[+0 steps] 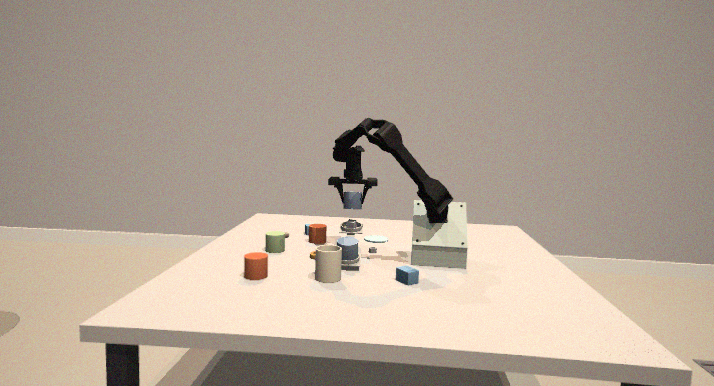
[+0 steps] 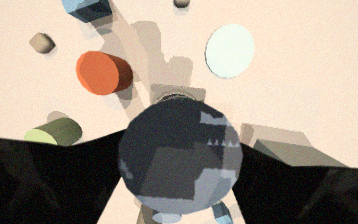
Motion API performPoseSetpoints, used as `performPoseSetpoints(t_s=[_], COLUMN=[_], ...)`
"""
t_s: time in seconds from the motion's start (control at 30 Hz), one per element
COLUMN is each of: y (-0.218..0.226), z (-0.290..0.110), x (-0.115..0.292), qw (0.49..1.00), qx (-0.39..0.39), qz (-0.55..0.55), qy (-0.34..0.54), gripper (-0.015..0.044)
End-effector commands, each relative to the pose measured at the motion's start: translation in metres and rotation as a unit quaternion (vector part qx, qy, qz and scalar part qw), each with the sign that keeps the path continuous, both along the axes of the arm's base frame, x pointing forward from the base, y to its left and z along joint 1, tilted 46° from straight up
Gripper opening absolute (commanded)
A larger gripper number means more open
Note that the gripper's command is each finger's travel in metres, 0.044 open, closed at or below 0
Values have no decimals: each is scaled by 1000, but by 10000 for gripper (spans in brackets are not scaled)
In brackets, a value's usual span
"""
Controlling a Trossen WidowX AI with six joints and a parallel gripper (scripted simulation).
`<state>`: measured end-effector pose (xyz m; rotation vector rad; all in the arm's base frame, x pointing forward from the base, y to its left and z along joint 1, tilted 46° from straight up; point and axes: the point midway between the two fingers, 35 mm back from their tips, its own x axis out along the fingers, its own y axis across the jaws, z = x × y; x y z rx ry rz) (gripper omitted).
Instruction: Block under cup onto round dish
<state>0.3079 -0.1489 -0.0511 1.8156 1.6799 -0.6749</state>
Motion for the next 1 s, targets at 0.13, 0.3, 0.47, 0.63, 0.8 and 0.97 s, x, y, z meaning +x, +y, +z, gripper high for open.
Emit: performPoseSetpoints(t_s=[0.13,0.3,0.47,0.63,0.8,0.97], y=[-3,-3,-3,-3,-3,-3], z=[3,3,3,3,3,3], x=[-1,-1,-1,-1,-1,-1], qw=[1000,1000,1000,1000,1000,1000], qx=[0,0,0,0,0,0], qz=[0,0,0,0,0,0], qy=[0,0,0,0,0,0], gripper=[0,0,0,0,0,0])
